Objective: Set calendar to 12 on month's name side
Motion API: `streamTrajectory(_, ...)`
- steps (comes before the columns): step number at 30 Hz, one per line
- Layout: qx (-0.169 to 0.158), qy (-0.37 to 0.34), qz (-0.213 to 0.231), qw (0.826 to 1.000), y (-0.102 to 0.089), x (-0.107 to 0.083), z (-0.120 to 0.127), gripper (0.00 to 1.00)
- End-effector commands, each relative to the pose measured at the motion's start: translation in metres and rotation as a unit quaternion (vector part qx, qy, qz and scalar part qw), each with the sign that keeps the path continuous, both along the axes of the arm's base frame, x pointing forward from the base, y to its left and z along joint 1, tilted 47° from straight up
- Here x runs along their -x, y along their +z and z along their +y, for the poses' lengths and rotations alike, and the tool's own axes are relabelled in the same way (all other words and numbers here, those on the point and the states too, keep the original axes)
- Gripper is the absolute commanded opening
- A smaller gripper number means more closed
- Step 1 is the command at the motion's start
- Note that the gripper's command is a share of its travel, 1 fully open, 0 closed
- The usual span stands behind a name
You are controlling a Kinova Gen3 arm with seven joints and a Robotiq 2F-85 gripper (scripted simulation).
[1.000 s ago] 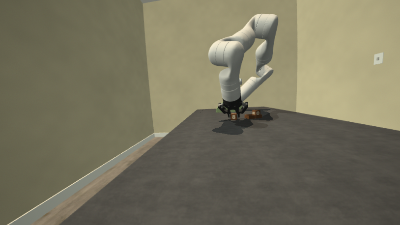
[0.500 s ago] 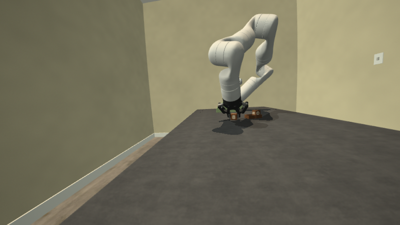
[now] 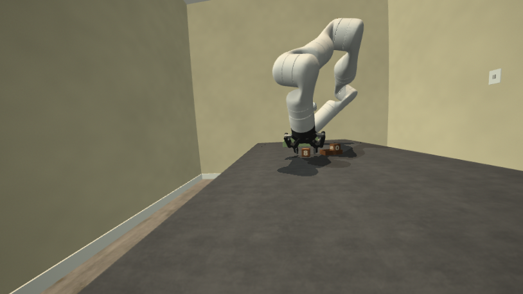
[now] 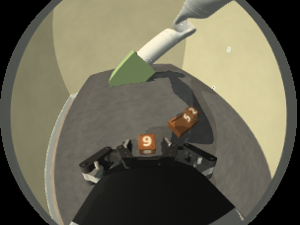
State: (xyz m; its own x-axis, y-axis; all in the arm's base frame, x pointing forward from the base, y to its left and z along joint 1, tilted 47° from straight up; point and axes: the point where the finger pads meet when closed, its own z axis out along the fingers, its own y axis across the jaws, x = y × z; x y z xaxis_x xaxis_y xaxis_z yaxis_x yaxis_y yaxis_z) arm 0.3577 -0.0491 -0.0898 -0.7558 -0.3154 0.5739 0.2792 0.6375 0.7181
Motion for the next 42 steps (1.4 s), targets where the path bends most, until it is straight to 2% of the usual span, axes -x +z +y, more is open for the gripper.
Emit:
streamTrajectory(1,0.001,-0.001,-0.001,1.000,0.000,0.000,-0.001,0.67)
streamTrajectory(16,0.001,-0.001,-0.001,1.000,0.003,0.000,-0.004,0.67)
streamTrajectory(30,0.001,-0.001,-0.001,1.000,0.032,0.005,-0.035,0.67)
streamTrajectory(42,0.001,-0.001,-0.001,1.000,0.046,0.007,-0.049,0.67)
